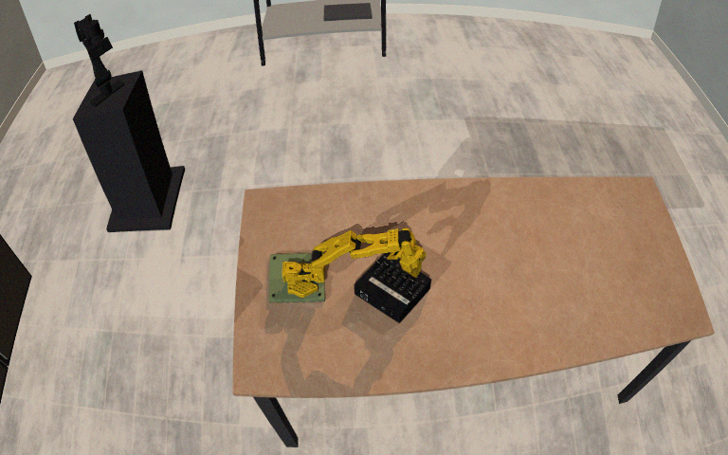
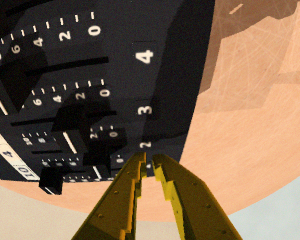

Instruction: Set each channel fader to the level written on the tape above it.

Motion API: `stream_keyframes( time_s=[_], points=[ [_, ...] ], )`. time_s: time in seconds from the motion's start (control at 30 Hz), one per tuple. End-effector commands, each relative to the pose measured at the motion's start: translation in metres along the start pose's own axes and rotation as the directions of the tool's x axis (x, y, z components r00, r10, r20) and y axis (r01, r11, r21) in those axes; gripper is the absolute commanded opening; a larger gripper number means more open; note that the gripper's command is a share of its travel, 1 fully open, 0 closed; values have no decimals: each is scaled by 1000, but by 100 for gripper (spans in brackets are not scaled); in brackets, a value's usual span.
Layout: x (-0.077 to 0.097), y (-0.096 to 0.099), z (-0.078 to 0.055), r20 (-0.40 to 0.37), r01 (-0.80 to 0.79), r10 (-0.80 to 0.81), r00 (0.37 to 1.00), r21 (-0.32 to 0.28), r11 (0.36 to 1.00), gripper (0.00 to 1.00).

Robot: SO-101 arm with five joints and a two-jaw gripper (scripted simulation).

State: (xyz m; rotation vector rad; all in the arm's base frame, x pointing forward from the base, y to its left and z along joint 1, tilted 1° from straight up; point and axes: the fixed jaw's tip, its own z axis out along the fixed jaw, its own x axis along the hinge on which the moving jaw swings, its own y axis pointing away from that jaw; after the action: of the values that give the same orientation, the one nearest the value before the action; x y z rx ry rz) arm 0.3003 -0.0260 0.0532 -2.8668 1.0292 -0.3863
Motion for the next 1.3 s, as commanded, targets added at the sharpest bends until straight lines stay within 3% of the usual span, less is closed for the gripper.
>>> stream_keyframes(
  time_s=[0.0,1.27],
  points=[
    [-3,-1,8,16,1,-1,1000,-7,1000,0],
    [-4,4,8,33,-2,3,999,-24,1000,0]
  ],
)
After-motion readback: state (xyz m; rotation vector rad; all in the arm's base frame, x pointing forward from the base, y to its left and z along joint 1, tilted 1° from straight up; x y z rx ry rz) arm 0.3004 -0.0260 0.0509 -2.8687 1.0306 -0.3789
